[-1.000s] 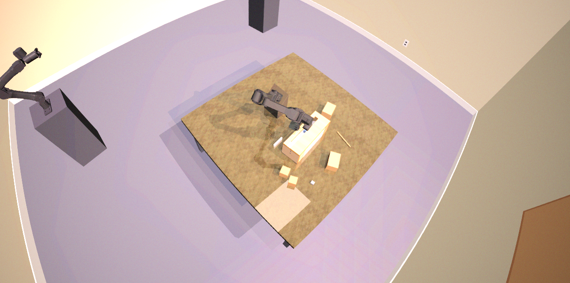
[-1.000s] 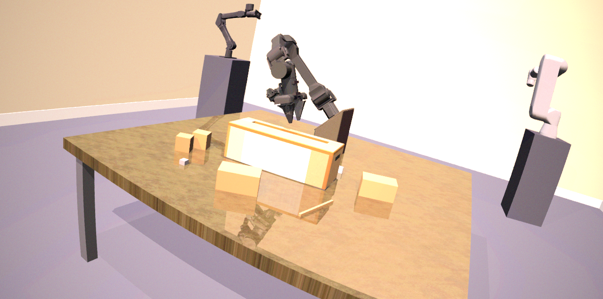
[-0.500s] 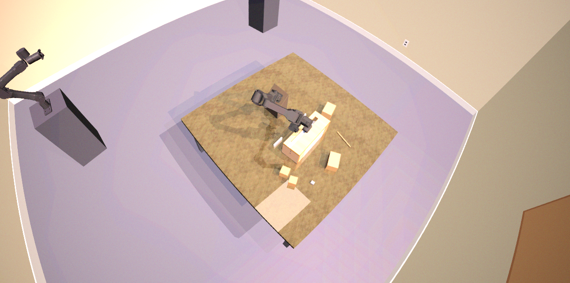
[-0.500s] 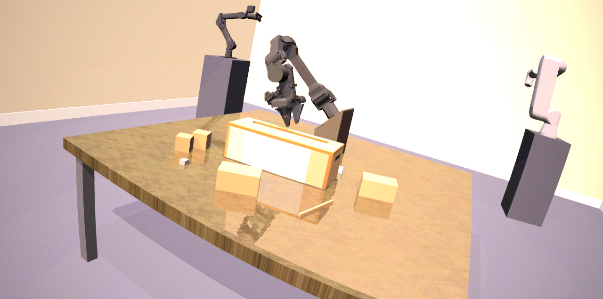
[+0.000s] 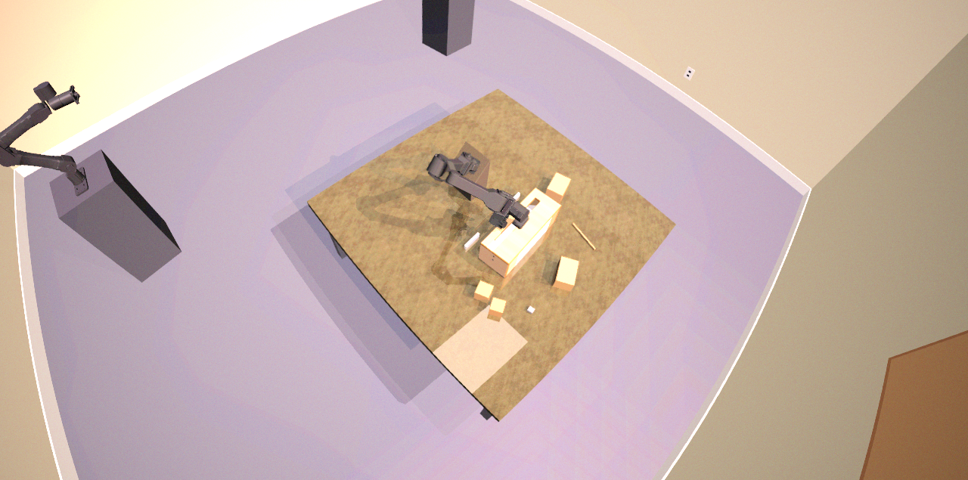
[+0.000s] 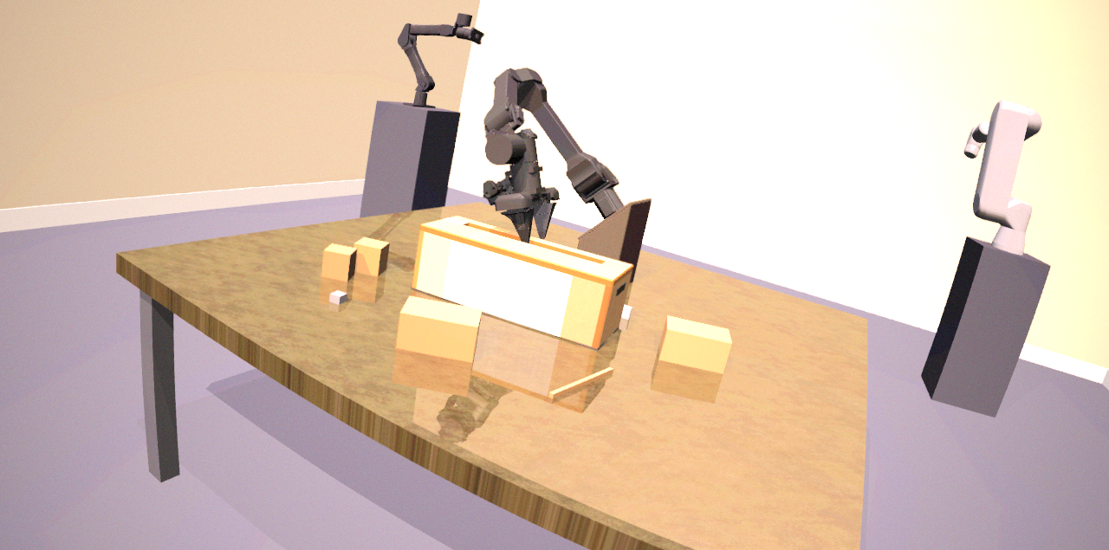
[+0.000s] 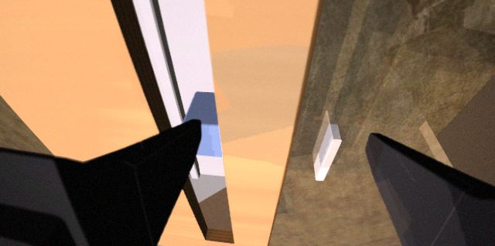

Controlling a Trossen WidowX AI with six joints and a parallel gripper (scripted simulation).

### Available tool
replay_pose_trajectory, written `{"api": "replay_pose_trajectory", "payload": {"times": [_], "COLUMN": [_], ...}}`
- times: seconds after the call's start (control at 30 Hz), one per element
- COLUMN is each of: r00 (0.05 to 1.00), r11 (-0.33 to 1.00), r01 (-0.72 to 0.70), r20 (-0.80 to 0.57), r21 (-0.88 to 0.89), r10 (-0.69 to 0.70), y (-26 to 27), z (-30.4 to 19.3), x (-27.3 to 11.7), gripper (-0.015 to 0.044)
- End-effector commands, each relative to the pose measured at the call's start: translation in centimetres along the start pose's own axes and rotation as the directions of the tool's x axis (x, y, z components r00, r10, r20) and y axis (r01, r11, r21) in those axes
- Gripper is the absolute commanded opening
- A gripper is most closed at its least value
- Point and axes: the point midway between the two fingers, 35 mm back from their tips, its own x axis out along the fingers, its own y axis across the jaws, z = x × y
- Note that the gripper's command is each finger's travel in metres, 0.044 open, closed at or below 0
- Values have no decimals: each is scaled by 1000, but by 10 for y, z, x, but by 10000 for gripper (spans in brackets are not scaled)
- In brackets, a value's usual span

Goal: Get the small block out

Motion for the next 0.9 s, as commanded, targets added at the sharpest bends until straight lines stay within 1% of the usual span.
{"api": "replay_pose_trajectory", "payload": {"times": [0.0, 0.63, 0.7, 0.87], "r00": [1000, 1000, 1000, 1000], "r11": [1000, 1000, 1000, 1000], "r01": [6, 7, 4, 5], "r20": [4, 8, 4, 4], "r21": [-8, -8, -4, -5], "r10": [-6, -7, -4, -5], "y": [-2, -5, -3, -3], "z": [3, 16, 14, 9], "x": [8, 36, 31, 33], "gripper": [400, 400, 400, 400]}}
